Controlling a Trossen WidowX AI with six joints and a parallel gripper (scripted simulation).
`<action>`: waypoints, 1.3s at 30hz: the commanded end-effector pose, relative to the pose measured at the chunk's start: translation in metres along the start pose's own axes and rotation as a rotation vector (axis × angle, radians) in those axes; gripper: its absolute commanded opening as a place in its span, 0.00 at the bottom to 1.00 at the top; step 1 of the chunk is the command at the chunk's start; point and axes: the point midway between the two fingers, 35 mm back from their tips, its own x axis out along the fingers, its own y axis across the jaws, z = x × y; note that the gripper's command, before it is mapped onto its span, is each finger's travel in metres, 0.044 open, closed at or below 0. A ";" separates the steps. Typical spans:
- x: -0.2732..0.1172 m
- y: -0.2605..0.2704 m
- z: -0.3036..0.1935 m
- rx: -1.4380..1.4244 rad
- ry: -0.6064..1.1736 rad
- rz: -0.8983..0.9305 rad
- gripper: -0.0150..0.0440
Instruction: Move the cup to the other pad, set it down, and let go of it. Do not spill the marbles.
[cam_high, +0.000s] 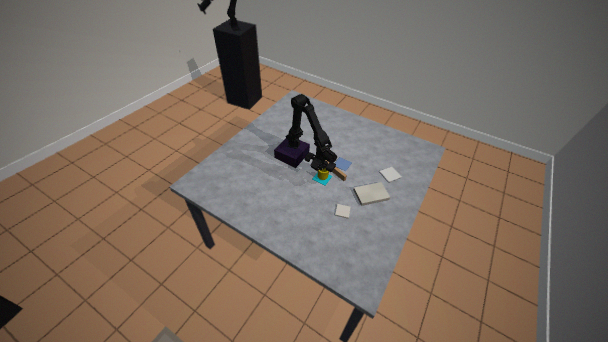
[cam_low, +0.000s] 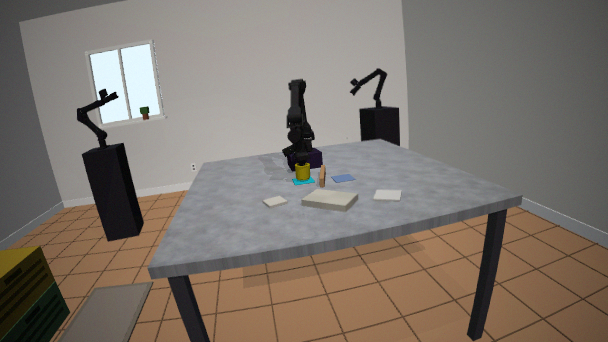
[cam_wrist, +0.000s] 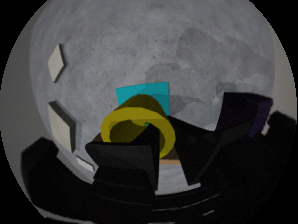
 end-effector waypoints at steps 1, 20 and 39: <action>0.006 -0.003 0.000 -0.005 -0.002 -0.005 0.25; 0.002 -0.001 0.000 0.000 0.001 -0.002 0.50; -0.017 0.000 0.000 -0.002 0.000 -0.003 0.50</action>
